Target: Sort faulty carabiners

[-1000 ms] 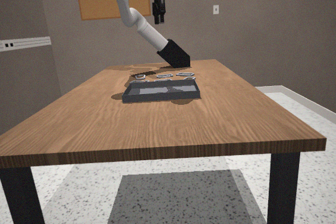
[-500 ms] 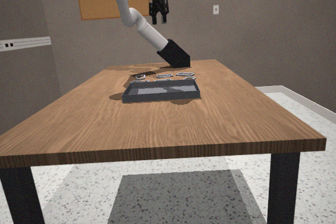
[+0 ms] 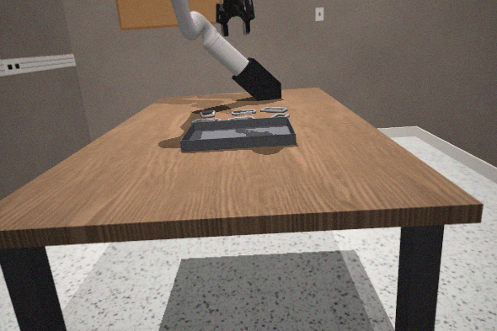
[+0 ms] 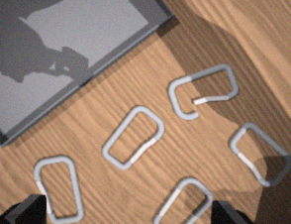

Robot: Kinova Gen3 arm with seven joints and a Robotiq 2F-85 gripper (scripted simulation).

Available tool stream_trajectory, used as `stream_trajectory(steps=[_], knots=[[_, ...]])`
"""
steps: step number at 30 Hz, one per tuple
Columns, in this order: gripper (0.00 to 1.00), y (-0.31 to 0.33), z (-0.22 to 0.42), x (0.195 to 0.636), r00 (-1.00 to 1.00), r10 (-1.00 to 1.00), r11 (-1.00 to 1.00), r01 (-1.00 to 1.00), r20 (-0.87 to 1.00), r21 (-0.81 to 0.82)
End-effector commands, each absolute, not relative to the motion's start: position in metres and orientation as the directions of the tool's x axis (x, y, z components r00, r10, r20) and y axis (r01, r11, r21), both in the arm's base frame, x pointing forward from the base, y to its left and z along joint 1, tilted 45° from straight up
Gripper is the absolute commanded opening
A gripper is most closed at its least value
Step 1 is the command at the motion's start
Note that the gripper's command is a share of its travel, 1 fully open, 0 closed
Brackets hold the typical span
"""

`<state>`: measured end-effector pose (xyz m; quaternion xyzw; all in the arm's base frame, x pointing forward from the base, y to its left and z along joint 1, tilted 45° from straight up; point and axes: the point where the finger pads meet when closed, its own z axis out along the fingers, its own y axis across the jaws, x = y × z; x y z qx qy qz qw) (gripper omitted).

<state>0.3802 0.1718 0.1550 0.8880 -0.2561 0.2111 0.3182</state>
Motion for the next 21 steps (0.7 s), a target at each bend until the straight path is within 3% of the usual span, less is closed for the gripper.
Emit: stream_trajectory(steps=[1, 15, 16, 21], knots=[[1.0, 0.174, 0.155, 0.379, 0.887, -0.173, -0.723, -0.409, 0.429, 0.556], [1.0, 0.174, 0.155, 0.379, 0.887, -0.173, -0.723, -0.409, 0.429, 0.556], [1.0, 0.169, 0.097, 0.392, 0.887, -0.172, -0.723, -0.409, 0.428, 0.556], [1.0, 0.169, 0.097, 0.392, 0.887, -0.172, -0.723, -0.409, 0.428, 0.556]])
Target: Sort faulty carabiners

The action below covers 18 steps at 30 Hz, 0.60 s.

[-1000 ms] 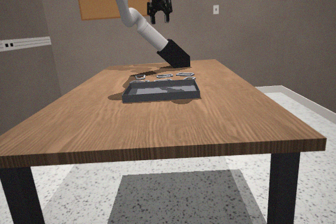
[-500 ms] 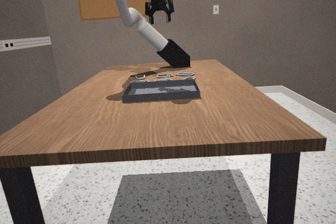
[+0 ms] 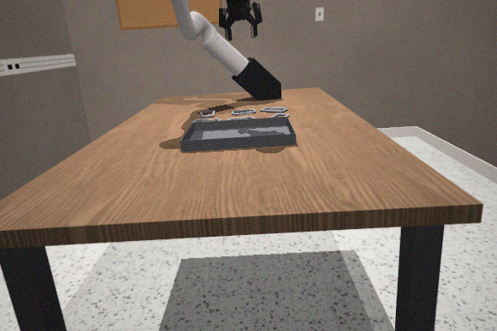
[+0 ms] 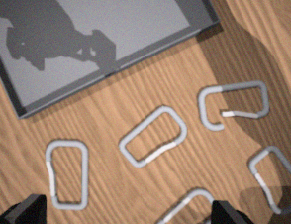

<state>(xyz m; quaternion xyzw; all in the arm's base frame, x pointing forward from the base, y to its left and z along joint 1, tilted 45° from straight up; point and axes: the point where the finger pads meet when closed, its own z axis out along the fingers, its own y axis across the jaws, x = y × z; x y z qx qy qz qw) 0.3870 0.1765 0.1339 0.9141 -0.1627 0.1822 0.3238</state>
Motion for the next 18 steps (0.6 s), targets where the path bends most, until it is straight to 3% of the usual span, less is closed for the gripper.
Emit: stream_trajectory(steps=[1, 11, 12, 18], knots=[[1.0, 0.169, 0.097, 0.392, 0.887, -0.172, -0.723, -0.409, 0.428, 0.556], [1.0, 0.169, 0.097, 0.392, 0.887, -0.172, -0.723, -0.409, 0.428, 0.556], [1.0, 0.164, 0.041, 0.405, 0.886, -0.173, -0.727, -0.41, 0.43, 0.551], [1.0, 0.164, 0.041, 0.405, 0.886, -0.173, -0.727, -0.41, 0.43, 0.551]])
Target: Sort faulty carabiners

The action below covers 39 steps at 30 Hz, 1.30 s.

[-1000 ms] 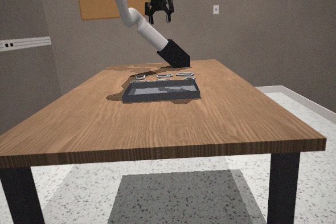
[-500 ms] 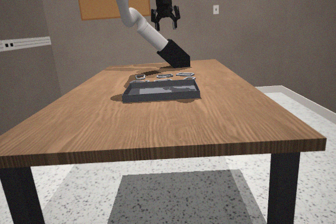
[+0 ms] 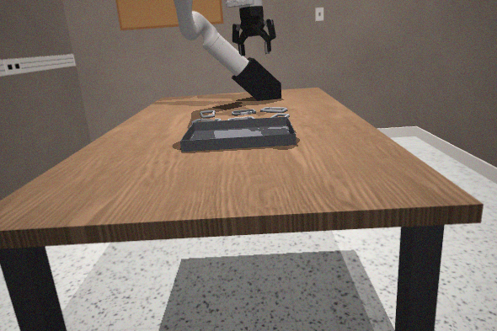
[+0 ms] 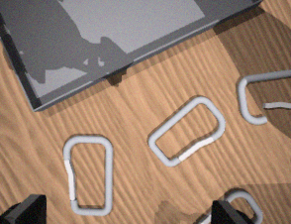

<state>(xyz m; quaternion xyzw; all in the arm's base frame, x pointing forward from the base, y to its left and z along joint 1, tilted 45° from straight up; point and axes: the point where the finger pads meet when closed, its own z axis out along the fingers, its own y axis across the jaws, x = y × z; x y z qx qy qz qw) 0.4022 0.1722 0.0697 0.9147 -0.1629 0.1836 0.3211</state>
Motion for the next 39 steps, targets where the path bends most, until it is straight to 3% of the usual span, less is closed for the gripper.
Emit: stream_trajectory(steps=[1, 10, 11, 27, 28, 39], knots=[[1.0, 0.164, 0.041, 0.405, 0.886, -0.173, -0.727, -0.41, 0.43, 0.551], [1.0, 0.164, 0.041, 0.405, 0.886, -0.173, -0.727, -0.41, 0.43, 0.551], [1.0, 0.159, -0.015, 0.417, 0.884, -0.175, -0.73, -0.411, 0.433, 0.546], [1.0, 0.159, -0.015, 0.417, 0.884, -0.175, -0.73, -0.411, 0.433, 0.546], [1.0, 0.156, -0.054, 0.424, 0.887, -0.174, -0.724, -0.409, 0.428, 0.555], [1.0, 0.156, -0.054, 0.424, 0.887, -0.174, -0.724, -0.409, 0.428, 0.555]])
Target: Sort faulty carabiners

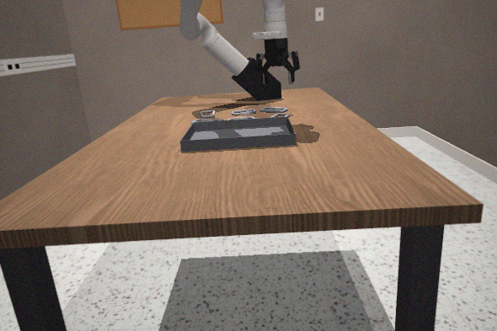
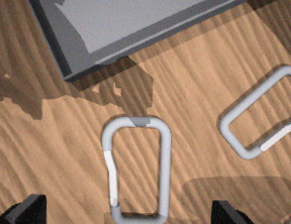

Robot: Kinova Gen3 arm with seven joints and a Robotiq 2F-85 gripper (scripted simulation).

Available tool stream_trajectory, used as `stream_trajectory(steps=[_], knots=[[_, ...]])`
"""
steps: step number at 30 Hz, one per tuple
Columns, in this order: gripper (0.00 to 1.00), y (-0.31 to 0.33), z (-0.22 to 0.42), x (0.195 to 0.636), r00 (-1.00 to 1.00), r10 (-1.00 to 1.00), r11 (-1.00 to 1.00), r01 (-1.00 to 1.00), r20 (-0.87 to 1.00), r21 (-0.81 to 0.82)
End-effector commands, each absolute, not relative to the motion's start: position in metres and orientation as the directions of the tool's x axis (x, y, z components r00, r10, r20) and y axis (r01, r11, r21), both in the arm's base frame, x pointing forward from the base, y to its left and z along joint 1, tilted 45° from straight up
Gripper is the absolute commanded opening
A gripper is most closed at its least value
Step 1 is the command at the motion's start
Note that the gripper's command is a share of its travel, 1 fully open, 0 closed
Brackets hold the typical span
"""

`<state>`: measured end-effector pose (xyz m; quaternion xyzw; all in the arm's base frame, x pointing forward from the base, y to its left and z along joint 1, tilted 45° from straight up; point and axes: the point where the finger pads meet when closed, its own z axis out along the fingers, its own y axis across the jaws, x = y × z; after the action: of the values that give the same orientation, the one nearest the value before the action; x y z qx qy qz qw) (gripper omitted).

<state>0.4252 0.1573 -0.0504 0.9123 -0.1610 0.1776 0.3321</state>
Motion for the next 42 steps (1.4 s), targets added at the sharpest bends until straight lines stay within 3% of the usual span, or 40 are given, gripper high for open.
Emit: stream_trajectory(steps=[1, 42], knots=[[1.0, 0.156, -0.054, 0.424, 0.887, -0.174, -0.724, -0.409, 0.428, 0.555], [1.0, 0.086, -0.129, 0.446, 0.885, -0.174, -0.728, -0.411, 0.431, 0.549]])
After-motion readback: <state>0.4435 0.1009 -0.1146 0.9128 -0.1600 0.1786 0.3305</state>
